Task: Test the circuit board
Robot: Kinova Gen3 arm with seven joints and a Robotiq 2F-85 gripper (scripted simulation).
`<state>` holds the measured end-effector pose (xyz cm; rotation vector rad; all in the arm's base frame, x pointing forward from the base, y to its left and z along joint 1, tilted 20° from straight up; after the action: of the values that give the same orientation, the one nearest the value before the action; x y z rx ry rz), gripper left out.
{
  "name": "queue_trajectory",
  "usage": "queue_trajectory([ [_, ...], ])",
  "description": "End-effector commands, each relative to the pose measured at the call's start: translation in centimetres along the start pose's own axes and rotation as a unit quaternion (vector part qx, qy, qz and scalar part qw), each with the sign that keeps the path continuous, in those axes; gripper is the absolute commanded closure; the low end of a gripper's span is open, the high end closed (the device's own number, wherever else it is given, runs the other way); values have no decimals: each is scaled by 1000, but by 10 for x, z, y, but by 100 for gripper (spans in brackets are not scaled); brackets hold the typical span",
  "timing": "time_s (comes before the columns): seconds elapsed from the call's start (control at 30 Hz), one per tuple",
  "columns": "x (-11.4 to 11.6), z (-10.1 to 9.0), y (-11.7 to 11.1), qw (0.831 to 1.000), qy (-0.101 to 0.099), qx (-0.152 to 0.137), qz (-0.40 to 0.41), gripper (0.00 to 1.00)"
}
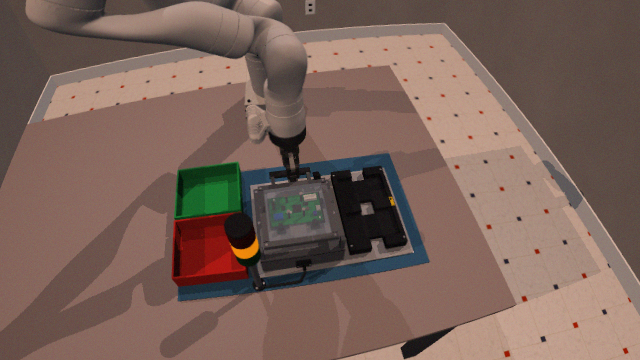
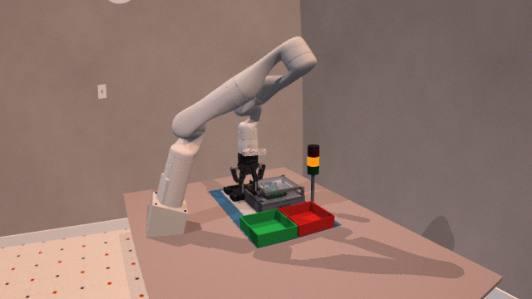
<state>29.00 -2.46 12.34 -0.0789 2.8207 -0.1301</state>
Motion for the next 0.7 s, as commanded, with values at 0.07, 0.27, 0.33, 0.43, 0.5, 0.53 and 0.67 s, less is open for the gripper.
queue_trajectory([
  [0.07, -5, -4, -5, 1000, -7, 4, 6, 50],
  [0.27, -4, -6, -5, 1000, -7, 7, 5, 50],
  [0.33, -4, -7, -4, 1000, -7, 9, 5, 50],
  [0.43, -4, -7, -4, 1000, -7, 9, 5, 50],
  [0.5, -4, -8, -4, 1000, -7, 11, 4, 50],
  [0.53, -5, -8, -4, 1000, -7, 12, 4, 50],
  [0.67, -5, -11, -4, 1000, -8, 13, 4, 50],
])
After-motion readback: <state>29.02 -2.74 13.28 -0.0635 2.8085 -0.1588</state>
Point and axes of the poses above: the point where the finger pads meet when closed, its own z axis out along the fingers, its own x axis across the jaws, y = z × x, the point moved 2 cm from there along -z, back along the fingers, and after that the axes turned 13 degrees about -z, right-handed, at the moved point
